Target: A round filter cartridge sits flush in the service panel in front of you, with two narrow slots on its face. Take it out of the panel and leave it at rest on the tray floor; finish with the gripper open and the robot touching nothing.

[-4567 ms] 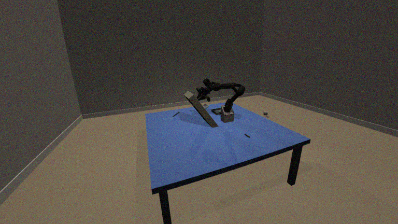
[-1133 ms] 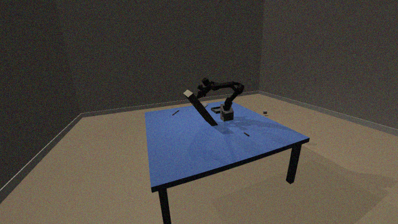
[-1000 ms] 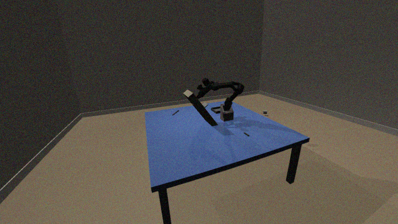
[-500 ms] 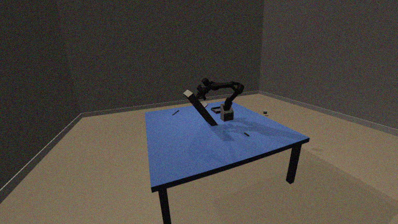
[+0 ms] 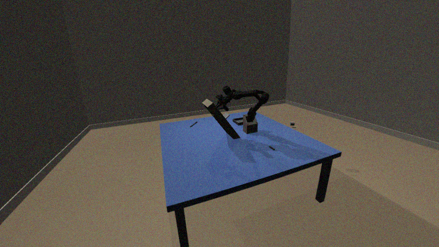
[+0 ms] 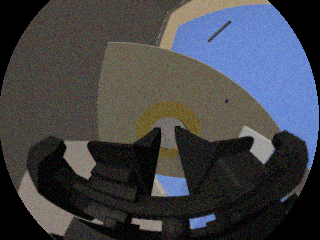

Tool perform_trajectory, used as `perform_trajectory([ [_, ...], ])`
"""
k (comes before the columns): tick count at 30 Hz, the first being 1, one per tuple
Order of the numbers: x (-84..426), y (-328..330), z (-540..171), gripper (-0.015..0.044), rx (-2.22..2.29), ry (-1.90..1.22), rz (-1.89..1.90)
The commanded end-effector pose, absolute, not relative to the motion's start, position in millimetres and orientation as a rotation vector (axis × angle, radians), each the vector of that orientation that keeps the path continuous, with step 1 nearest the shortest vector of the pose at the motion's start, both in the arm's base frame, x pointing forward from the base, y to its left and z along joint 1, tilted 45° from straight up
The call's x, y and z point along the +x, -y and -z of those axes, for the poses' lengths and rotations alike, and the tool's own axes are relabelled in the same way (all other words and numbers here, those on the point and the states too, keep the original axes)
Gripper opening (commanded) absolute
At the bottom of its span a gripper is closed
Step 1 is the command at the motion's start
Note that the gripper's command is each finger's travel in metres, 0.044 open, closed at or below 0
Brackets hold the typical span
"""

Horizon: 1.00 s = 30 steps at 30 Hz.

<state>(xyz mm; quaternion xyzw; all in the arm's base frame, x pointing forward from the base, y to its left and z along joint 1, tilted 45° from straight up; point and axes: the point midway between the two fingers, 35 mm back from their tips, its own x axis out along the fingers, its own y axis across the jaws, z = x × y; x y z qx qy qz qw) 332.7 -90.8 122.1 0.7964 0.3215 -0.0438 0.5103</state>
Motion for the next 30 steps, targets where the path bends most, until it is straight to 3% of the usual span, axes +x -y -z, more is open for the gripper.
perform_trajectory([
  [1,323,98,-124,0.0000,1.922,-0.788,0.113],
  [15,278,123,-148,0.0000,1.880,-0.778,0.086],
  [30,267,114,-138,0.0000,1.879,-0.776,0.083],
])
